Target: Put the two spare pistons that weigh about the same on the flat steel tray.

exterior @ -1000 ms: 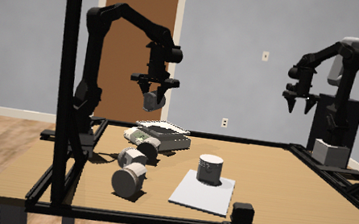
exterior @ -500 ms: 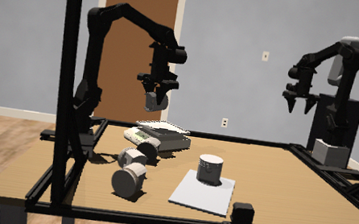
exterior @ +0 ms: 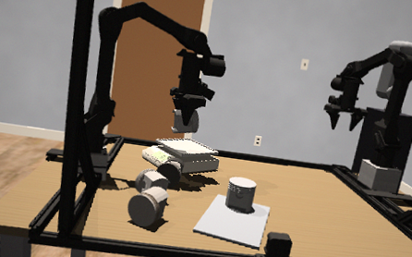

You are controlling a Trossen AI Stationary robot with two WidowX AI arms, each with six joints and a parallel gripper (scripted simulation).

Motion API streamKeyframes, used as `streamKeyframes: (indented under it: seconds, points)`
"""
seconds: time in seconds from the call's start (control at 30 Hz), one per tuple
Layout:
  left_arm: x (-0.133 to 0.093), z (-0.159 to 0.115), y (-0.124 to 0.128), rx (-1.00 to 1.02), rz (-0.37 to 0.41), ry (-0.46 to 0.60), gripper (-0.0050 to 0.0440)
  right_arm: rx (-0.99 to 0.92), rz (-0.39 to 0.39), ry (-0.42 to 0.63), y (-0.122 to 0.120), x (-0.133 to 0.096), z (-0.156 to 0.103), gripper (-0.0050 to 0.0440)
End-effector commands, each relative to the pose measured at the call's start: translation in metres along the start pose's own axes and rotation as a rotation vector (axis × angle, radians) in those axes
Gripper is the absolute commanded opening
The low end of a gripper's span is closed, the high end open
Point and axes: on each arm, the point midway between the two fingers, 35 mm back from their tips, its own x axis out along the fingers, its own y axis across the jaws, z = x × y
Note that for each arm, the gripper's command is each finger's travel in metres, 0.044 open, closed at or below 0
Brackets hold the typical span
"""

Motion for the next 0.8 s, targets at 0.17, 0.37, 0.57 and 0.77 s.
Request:
streamKeyframes:
  seconds: [0.17, 0.37, 0.57, 0.77]
  points:
    - [-0.002, -0.003, -0.034, 0.187, 0.007, -0.006, 0.0158, 0.0, 0.001, 0.0, 0.0, 0.0, 0.0, 0.044]
    - [-0.002, -0.003, -0.064, 0.347, 0.008, -0.005, 0.0158, 0.0, 0.001, 0.0, 0.0, 0.0, 0.0, 0.044]
    - [-0.002, -0.003, -0.084, 0.454, 0.009, -0.004, 0.0158, 0.0, 0.001, 0.0, 0.0, 0.0, 0.0, 0.044]
    - [-0.002, -0.003, -0.114, 0.614, 0.01, -0.003, 0.0158, 0.0, 0.001, 0.0, 0.0, 0.0, 0.0, 0.044]
